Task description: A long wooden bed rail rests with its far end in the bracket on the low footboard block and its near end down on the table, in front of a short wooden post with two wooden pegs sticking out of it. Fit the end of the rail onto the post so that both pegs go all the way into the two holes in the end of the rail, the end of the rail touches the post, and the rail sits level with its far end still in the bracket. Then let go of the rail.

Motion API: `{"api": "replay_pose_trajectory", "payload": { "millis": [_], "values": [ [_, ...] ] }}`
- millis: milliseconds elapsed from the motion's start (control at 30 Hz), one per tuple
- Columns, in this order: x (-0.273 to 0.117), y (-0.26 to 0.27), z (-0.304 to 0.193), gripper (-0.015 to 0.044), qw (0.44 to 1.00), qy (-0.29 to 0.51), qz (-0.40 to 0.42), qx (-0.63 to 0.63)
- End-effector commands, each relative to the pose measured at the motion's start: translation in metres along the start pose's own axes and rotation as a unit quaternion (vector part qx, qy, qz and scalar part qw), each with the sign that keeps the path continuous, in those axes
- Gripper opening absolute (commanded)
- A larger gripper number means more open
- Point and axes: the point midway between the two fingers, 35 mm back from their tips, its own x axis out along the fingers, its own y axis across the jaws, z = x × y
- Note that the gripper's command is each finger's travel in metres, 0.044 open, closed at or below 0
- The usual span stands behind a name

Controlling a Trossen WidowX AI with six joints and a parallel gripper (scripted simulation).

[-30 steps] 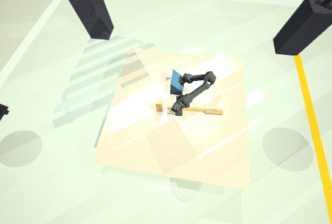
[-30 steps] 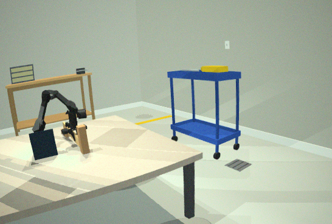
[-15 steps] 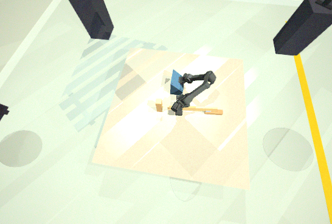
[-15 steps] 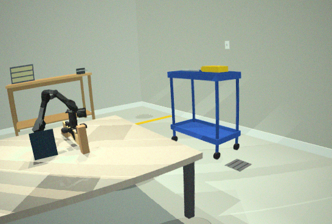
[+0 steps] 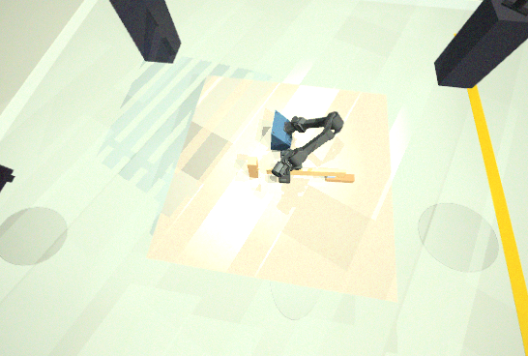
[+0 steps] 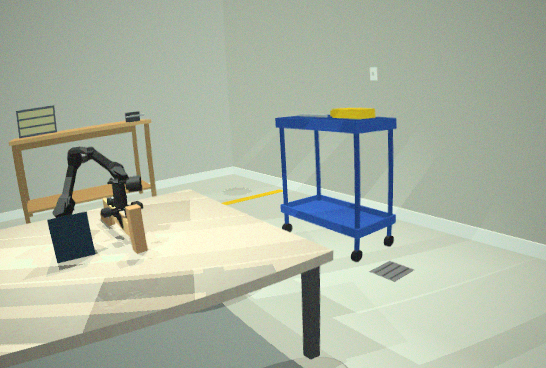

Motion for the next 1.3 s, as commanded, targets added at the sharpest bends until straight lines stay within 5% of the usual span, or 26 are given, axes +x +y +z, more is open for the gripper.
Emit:
{"api": "replay_pose_trajectory", "payload": {
  "millis": [0,1267],
  "values": [
    [-0.0048,-0.0016,-0.0004,0.0000,1.000,-0.002,-0.005,0.000],
    [-0.0083,-0.0002,-0.0005,0.0000,1.000,-0.001,-0.005,0.000]
  ]
}}
